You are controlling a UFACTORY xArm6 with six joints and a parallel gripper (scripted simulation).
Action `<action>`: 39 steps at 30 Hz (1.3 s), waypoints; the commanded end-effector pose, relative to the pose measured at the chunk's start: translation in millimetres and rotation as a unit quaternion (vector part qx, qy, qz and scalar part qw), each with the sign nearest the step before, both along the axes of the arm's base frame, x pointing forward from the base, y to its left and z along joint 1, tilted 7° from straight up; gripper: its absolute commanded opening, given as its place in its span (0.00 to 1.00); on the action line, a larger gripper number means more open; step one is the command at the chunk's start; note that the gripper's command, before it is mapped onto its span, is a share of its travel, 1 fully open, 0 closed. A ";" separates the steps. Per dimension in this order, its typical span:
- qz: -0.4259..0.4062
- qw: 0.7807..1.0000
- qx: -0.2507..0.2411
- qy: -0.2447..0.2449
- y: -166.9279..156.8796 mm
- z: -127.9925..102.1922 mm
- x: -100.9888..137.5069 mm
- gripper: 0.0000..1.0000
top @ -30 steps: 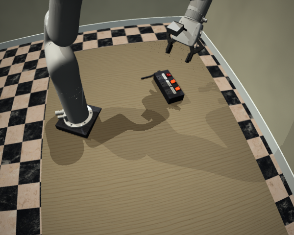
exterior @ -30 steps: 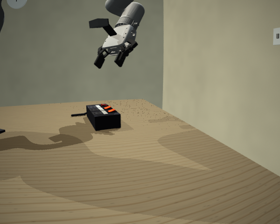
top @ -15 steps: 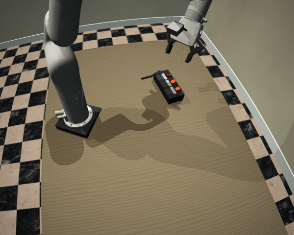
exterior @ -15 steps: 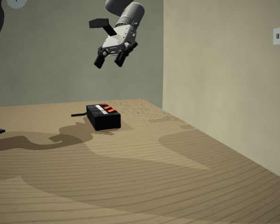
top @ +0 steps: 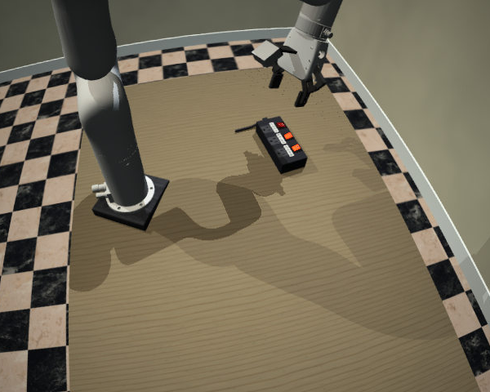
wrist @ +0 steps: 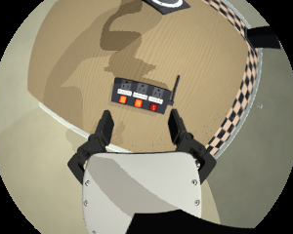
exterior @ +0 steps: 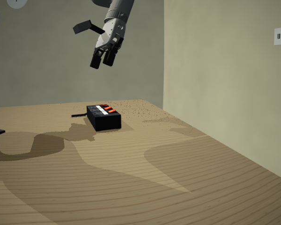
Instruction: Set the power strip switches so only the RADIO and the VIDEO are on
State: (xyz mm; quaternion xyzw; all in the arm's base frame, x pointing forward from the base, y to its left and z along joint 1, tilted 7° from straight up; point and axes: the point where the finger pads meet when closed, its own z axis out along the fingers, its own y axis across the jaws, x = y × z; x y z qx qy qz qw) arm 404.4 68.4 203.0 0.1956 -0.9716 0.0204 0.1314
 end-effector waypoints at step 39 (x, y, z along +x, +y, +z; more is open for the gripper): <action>-0.063 0.982 0.093 -0.153 -5.3 -16.0 -19.5 1.00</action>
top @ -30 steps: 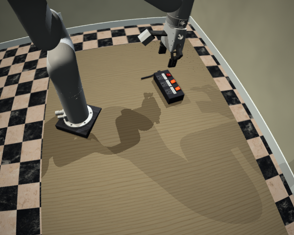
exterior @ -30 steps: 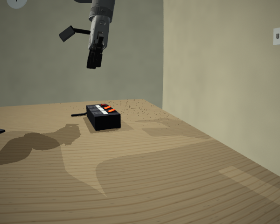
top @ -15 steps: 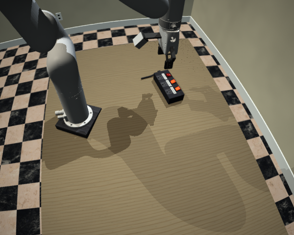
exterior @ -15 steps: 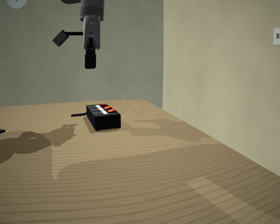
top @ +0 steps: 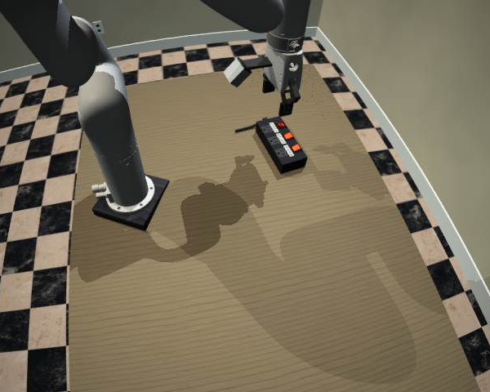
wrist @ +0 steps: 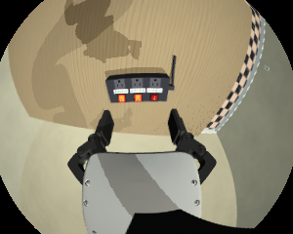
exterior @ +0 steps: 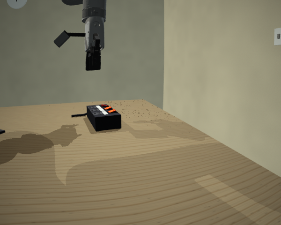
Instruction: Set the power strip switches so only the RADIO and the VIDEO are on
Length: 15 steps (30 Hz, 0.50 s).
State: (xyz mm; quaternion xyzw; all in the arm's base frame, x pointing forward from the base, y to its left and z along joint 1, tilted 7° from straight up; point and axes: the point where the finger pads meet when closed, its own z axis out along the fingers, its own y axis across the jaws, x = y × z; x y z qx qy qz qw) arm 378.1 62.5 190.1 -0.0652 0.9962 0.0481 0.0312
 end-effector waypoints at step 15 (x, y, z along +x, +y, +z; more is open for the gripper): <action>0.447 0.893 -0.031 -0.047 3.6 -37.9 43.9 1.00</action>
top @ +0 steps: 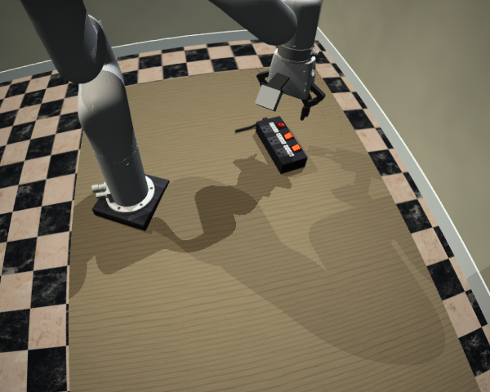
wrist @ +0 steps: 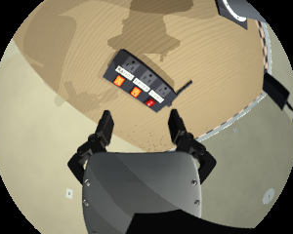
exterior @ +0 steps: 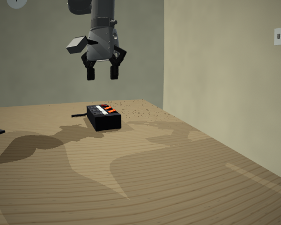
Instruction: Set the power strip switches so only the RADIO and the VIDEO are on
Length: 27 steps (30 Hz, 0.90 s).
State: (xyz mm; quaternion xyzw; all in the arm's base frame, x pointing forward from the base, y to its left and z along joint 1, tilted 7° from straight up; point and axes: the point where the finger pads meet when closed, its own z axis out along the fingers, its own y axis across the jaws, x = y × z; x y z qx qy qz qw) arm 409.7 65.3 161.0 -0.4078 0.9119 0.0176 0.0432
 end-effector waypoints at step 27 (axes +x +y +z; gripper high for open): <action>0.419 0.907 -0.009 -0.034 1.7 -26.4 27.0 0.00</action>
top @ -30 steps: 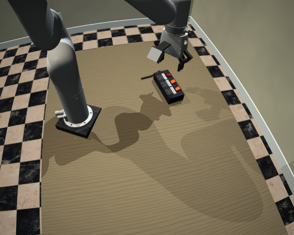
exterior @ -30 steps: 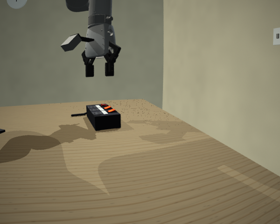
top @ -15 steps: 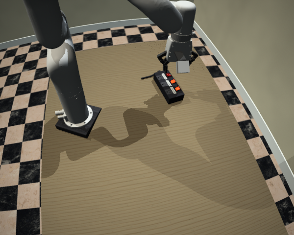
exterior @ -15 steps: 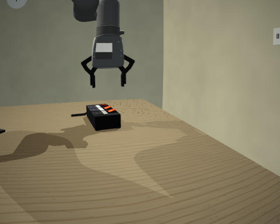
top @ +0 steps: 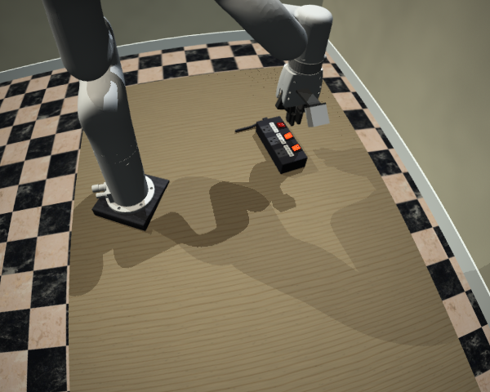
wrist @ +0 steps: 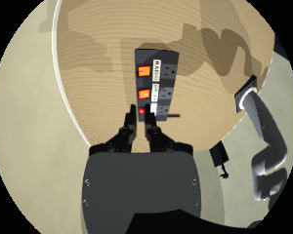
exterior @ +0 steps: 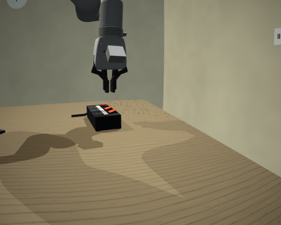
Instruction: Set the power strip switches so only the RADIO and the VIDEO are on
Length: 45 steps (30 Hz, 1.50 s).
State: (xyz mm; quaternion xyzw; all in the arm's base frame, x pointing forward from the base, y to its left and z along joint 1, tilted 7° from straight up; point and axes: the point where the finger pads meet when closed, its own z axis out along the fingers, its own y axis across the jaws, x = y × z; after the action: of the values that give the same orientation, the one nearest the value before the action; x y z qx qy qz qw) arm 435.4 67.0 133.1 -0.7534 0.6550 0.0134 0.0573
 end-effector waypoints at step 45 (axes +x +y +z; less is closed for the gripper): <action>0.000 1.000 0.001 -0.002 0.6 -5.7 1.8 0.00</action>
State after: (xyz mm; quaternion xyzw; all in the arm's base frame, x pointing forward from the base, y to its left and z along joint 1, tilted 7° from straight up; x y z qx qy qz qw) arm 435.6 67.5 126.2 -0.7536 0.6547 0.0140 0.0572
